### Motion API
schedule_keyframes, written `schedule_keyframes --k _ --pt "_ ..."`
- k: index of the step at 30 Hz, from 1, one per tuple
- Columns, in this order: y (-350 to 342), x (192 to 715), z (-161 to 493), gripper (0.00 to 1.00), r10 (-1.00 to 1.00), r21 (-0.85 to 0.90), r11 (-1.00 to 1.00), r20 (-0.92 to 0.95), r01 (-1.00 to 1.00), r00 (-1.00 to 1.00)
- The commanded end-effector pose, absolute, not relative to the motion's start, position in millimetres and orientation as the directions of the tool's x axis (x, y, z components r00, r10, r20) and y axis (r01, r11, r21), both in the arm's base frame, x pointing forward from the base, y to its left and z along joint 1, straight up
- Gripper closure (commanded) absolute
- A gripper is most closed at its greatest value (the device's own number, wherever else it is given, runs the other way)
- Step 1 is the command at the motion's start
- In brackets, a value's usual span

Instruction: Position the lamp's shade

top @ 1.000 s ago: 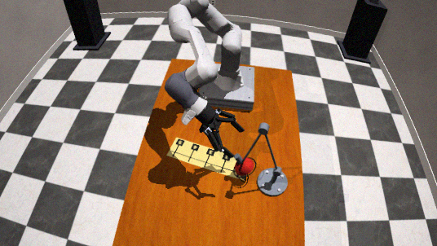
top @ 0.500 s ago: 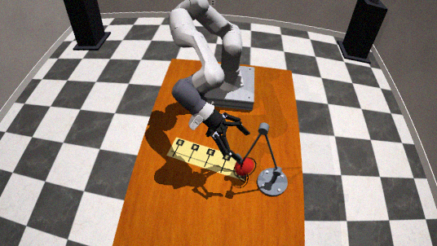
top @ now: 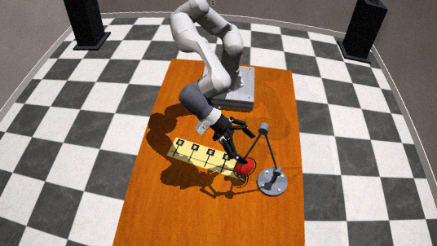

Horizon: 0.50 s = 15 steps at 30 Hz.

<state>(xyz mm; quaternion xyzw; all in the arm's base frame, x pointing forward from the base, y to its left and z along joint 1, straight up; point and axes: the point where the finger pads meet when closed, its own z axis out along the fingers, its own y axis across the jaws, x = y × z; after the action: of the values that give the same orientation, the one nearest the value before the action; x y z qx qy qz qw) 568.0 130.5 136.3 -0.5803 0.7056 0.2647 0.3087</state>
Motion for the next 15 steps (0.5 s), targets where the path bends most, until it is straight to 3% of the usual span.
schedule_keyframes --k 1,15 --pt "133 571 134 0.00 -0.654 0.012 0.195 -0.744 -0.981 -0.139" --pt "133 582 131 0.00 -0.649 0.003 0.215 -0.747 -0.977 -0.145"
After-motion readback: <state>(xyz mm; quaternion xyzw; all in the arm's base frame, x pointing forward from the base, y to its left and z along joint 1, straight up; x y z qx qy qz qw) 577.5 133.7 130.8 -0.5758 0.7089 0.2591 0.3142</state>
